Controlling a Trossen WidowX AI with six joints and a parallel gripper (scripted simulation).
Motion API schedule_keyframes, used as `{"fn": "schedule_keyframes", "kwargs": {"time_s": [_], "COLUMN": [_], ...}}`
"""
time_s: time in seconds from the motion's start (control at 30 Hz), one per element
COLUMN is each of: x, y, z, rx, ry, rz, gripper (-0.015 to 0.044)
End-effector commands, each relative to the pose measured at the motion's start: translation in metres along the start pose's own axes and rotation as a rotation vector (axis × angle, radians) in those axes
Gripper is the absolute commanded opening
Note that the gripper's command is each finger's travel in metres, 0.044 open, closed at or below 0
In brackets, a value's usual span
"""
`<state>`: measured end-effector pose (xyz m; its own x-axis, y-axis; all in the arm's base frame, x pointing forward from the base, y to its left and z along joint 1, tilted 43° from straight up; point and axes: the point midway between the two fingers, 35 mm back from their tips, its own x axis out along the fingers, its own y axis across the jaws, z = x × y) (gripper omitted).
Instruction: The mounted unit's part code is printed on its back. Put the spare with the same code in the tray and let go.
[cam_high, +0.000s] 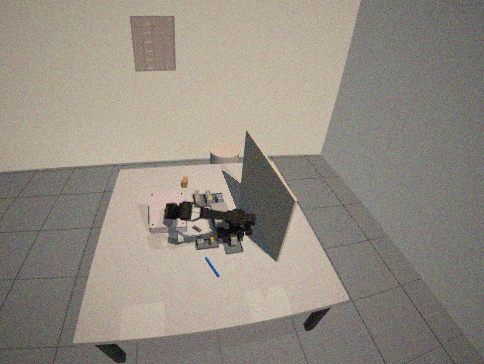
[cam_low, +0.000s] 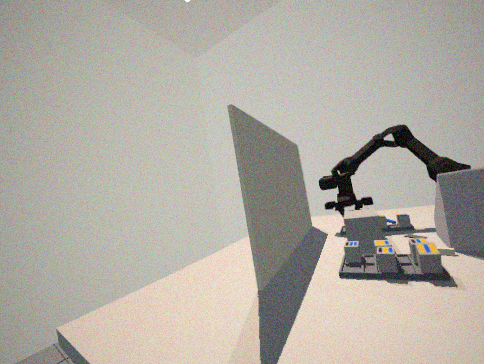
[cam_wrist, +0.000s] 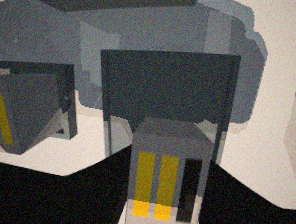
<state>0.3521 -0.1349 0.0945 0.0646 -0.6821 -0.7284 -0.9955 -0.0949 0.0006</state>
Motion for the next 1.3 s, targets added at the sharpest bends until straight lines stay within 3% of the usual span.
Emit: {"fn": "schedule_keyframes", "kwargs": {"time_s": [0.0,0.2,0.77,0.83,1.03,1.27], "x": [0.004,0.009,0.006,-0.005,-0.097,-0.100], "y": [0.001,0.002,0.002,0.000,0.002,0.002], "z": [0.001,0.001,0.000,0.000,0.001,0.001], "rx": [-0.006,-0.006,0.000,0.000,-0.006,-0.006], "ry": [-0.001,0.001,0.002,-0.001,-0.005,-0.005], "rz": [0.000,0.000,0.000,0.000,0.001,0.001], "gripper": [0.0000,0.0000,0.0440,0.0440,0.0440,0.0440]}}
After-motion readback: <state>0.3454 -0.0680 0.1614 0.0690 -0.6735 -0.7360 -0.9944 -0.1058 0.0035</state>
